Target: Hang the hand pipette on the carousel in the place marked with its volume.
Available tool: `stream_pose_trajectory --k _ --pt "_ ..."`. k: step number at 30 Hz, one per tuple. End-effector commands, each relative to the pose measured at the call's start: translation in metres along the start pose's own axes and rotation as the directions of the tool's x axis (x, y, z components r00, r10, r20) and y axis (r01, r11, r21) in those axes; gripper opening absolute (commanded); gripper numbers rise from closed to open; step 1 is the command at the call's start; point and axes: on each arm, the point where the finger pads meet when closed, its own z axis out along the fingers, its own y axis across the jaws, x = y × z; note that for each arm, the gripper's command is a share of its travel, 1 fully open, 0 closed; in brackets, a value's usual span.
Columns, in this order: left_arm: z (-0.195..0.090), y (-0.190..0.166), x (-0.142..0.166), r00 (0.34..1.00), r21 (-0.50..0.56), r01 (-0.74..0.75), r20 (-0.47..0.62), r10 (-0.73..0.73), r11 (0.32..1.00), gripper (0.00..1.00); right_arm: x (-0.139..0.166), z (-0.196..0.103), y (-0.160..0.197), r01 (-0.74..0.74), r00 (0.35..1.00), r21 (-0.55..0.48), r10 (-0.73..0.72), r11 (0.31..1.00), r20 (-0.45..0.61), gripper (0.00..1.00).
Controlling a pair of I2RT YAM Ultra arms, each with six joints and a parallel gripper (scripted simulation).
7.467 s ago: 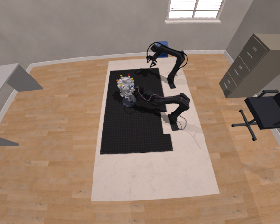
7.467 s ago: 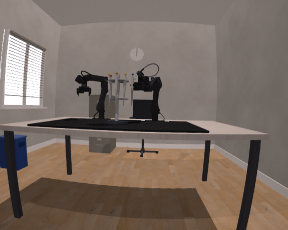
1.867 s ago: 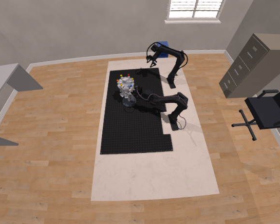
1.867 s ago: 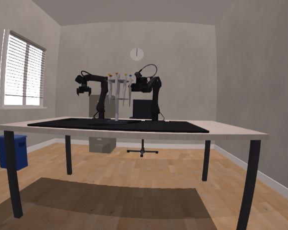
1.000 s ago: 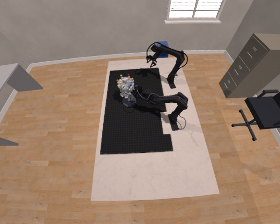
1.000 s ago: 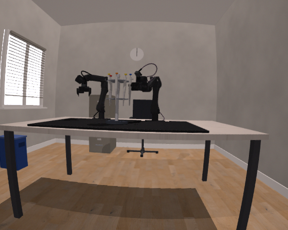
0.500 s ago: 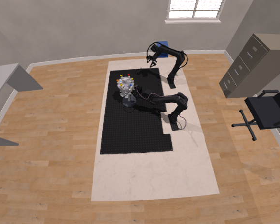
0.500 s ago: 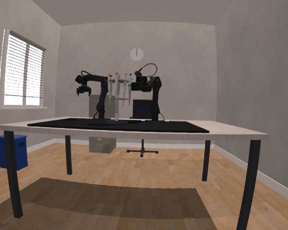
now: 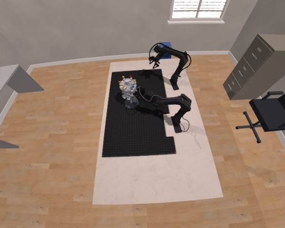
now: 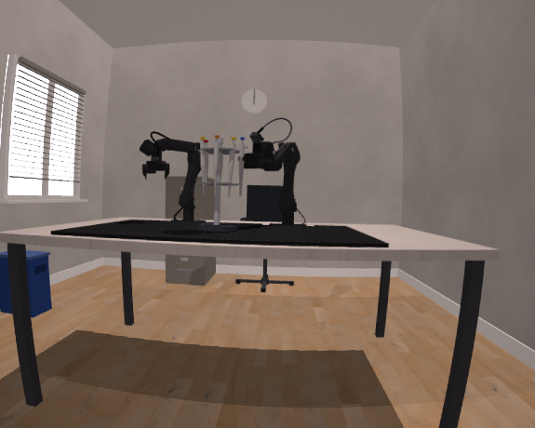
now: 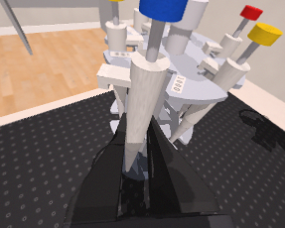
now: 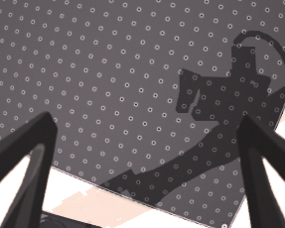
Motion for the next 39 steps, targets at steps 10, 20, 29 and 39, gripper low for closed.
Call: stream_pose_trajectory --k 10,20,29,39 --pt "-0.004 -0.001 -0.039 0.996 -0.006 -0.020 0.089 0.020 1.000 0.12 -0.010 -0.006 -0.004 0.024 0.999 0.019 -0.025 1.000 0.041 1.00" --pt "0.008 -0.005 -0.023 0.998 -0.001 -0.015 0.057 0.015 1.000 0.12 -0.010 -0.006 -0.004 0.024 0.999 0.019 -0.025 1.000 0.041 1.00" --pt "0.018 -0.010 -0.021 0.998 -0.001 -0.015 0.057 0.015 1.000 0.12 -0.010 -0.006 -0.004 0.024 0.999 0.019 -0.025 1.000 0.041 1.00" --pt "0.016 -0.008 -0.037 0.996 -0.012 -0.017 0.091 0.019 1.000 0.12 -0.010 -0.006 -0.004 0.024 0.999 0.019 -0.025 1.000 0.041 1.00"
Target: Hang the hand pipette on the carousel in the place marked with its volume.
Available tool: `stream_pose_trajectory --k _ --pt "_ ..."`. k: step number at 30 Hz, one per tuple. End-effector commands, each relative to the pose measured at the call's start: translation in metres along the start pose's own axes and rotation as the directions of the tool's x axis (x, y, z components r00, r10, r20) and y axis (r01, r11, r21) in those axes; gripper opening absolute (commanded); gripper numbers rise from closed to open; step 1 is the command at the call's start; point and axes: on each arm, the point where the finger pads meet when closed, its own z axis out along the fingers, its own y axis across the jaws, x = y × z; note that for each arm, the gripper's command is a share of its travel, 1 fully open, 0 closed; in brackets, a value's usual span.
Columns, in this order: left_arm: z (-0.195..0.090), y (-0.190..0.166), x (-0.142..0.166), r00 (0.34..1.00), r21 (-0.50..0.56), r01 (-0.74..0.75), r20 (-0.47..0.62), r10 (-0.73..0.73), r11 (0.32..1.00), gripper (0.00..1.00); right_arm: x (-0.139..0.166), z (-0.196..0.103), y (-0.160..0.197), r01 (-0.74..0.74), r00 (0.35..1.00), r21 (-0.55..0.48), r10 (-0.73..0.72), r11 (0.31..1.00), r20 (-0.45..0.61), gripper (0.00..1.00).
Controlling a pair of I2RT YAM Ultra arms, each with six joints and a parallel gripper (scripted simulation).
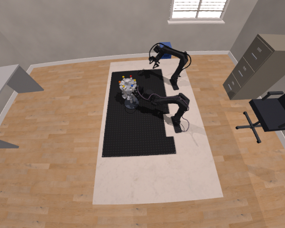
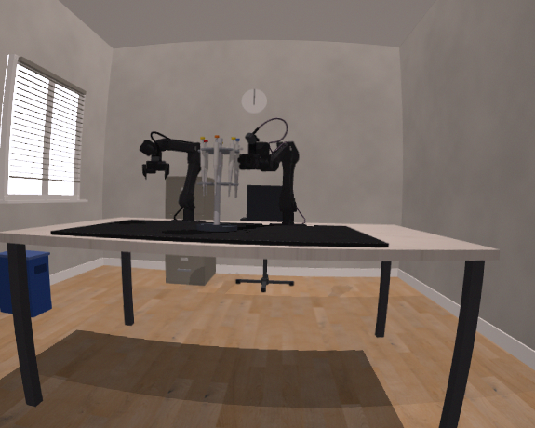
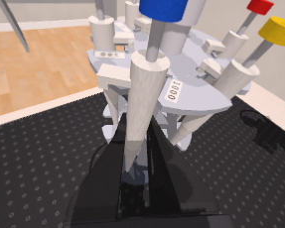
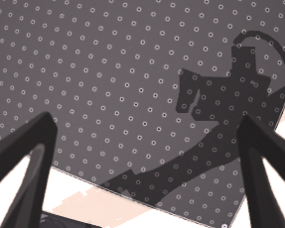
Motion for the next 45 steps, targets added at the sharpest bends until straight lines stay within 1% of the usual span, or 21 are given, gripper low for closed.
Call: stream_pose_trajectory --k 1,45 --pt "-0.0029 0.0026 -0.0442 0.994 -0.015 -0.018 0.108 0.020 1.000 0.12 -0.0098 -0.0057 -0.0042 0.024 0.999 0.019 -0.025 1.000 0.041 1.00" --pt "-0.0032 0.0048 -0.0471 0.995 -0.015 -0.018 0.101 0.019 1.000 0.12 -0.0098 -0.0057 -0.0042 0.024 0.999 0.019 -0.025 1.000 0.041 1.00"
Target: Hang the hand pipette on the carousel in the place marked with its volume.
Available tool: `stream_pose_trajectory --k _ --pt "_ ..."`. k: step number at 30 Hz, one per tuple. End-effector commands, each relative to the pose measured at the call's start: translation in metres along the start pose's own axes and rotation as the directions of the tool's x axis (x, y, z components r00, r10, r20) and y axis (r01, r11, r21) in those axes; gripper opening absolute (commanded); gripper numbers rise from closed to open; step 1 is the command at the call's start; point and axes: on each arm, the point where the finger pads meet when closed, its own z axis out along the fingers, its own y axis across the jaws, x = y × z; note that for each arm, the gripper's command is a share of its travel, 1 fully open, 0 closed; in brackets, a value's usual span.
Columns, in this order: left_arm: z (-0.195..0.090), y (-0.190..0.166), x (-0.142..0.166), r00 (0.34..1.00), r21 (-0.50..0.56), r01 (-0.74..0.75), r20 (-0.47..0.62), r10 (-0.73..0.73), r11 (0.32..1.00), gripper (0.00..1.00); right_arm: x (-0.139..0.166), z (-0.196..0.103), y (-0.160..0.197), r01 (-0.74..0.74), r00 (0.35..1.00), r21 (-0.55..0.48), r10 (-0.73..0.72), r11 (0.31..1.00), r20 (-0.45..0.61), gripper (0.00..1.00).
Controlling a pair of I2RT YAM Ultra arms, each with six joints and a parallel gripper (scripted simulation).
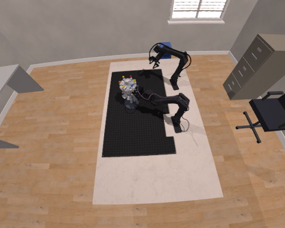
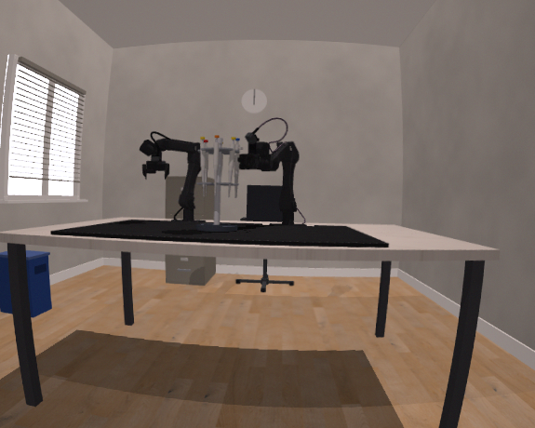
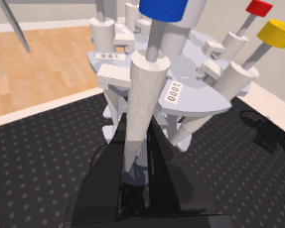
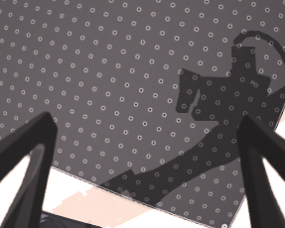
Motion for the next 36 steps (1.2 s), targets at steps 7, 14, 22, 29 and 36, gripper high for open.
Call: stream_pose_trajectory --k 7,14,22,29,36 --pt "-0.0036 0.0050 -0.0489 0.994 -0.014 -0.018 0.108 0.020 1.000 0.12 -0.0098 -0.0057 -0.0042 0.024 0.999 0.019 -0.025 1.000 0.041 1.00" --pt "-0.0036 0.0050 -0.0489 0.994 -0.014 -0.018 0.108 0.020 1.000 0.12 -0.0098 -0.0057 -0.0042 0.024 0.999 0.019 -0.025 1.000 0.041 1.00" --pt "-0.0036 0.0050 -0.0489 0.994 -0.014 -0.018 0.108 0.020 1.000 0.12 -0.0098 -0.0057 -0.0042 0.024 0.999 0.019 -0.025 1.000 0.041 1.00" --pt "-0.0036 0.0050 -0.0489 0.994 -0.014 -0.018 0.108 0.020 1.000 0.12 -0.0098 -0.0057 -0.0042 0.024 0.999 0.019 -0.025 1.000 0.041 1.00" --pt "-0.0036 0.0050 -0.0489 0.994 -0.014 -0.018 0.108 0.020 1.000 0.12 -0.0098 -0.0057 -0.0042 0.024 0.999 0.019 -0.025 1.000 0.041 1.00"
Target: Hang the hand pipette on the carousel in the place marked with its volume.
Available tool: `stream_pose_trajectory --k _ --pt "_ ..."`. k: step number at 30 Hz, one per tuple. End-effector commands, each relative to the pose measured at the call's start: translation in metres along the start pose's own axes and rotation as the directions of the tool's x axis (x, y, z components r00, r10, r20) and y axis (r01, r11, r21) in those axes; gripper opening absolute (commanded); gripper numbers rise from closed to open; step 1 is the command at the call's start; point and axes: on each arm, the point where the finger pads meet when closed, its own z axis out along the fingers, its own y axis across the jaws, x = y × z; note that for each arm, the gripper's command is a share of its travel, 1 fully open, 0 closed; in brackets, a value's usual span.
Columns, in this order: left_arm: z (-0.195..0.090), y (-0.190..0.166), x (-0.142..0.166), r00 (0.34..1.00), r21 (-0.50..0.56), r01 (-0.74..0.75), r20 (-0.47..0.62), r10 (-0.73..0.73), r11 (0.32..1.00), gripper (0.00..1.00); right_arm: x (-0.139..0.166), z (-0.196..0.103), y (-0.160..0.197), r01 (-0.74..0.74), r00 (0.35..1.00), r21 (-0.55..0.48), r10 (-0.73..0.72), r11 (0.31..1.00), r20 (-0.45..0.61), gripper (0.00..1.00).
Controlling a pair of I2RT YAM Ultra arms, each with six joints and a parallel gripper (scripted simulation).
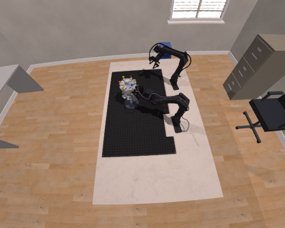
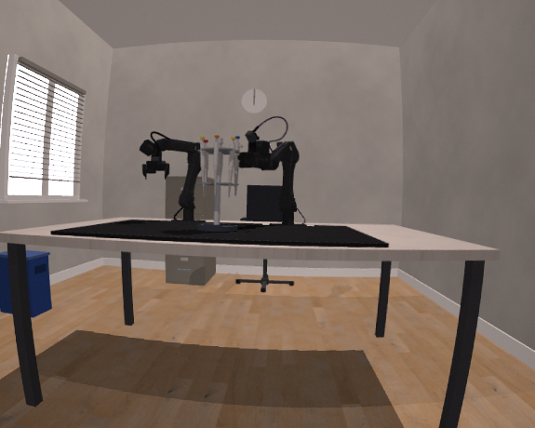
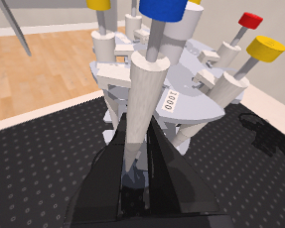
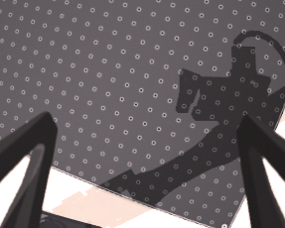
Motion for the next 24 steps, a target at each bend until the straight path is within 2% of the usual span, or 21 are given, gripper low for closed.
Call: stream_pose_trajectory --k 1,18,20,21,24 --pt "-0.004 0.005 -0.040 0.996 -0.013 -0.017 0.092 0.018 1.000 0.12 -0.010 -0.006 -0.004 0.024 0.999 0.019 -0.025 1.000 0.041 1.00" --pt "-0.004 0.006 -0.039 0.996 -0.014 -0.017 0.092 0.018 1.000 0.12 -0.010 -0.006 -0.004 0.024 0.999 0.019 -0.025 1.000 0.041 1.00" --pt "-0.003 0.006 -0.034 0.996 -0.011 -0.016 0.087 0.017 1.000 0.12 -0.010 -0.006 -0.004 0.024 0.999 0.019 -0.025 1.000 0.041 1.00" --pt "-0.003 0.006 -0.016 0.998 -0.009 -0.012 0.055 0.013 1.000 0.12 -0.010 -0.006 -0.004 0.024 0.999 0.019 -0.025 1.000 0.041 1.00" --pt "-0.003 0.002 -0.016 0.998 -0.002 -0.012 0.055 0.012 1.000 0.12 -0.010 -0.006 -0.004 0.024 0.999 0.019 -0.025 1.000 0.041 1.00"
